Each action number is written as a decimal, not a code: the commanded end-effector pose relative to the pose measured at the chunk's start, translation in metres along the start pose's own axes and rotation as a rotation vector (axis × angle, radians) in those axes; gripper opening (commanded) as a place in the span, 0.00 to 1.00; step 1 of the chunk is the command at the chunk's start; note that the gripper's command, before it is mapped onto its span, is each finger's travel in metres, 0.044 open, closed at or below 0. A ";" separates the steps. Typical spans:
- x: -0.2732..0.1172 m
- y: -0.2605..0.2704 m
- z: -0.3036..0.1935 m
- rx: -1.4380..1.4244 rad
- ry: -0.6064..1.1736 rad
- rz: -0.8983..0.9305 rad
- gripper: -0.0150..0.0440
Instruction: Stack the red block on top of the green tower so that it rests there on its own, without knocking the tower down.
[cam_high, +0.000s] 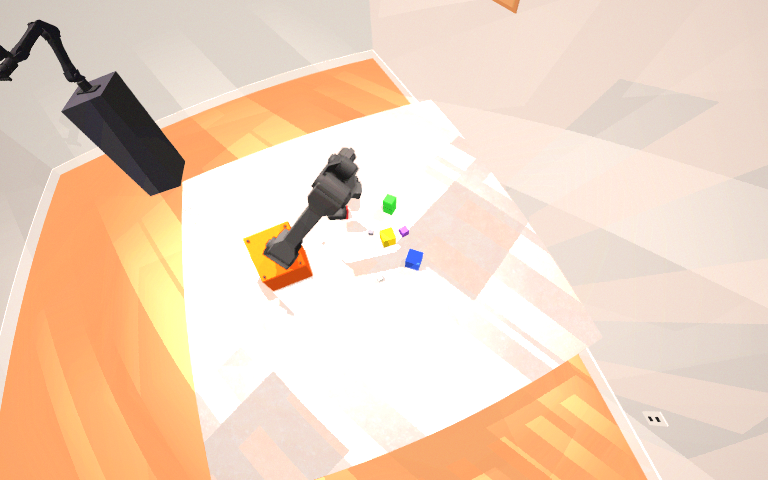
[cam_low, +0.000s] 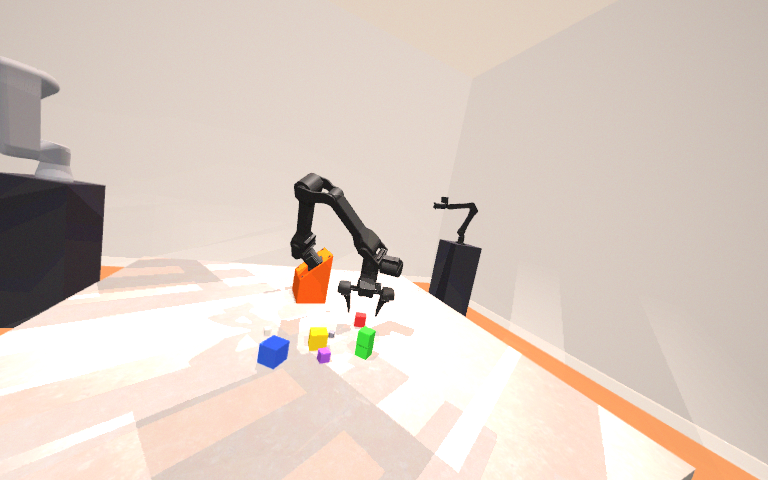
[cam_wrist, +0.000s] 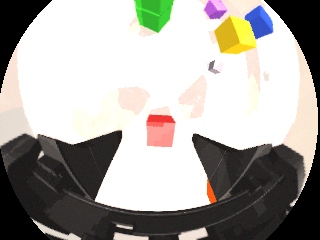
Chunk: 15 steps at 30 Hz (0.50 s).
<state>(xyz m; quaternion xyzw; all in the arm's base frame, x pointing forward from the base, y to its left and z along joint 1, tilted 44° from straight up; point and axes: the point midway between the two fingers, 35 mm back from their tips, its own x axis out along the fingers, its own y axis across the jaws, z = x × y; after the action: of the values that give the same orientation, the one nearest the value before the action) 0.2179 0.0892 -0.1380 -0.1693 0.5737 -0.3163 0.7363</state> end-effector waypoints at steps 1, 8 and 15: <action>0.008 -0.002 -0.001 -0.008 0.004 -0.010 1.00; 0.019 -0.003 -0.001 -0.008 0.003 -0.011 1.00; 0.030 -0.004 -0.002 -0.008 0.003 -0.013 1.00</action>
<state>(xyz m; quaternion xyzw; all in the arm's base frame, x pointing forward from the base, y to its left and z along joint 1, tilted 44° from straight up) 0.2211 0.0724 -0.1552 -0.1701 0.5731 -0.3172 0.7362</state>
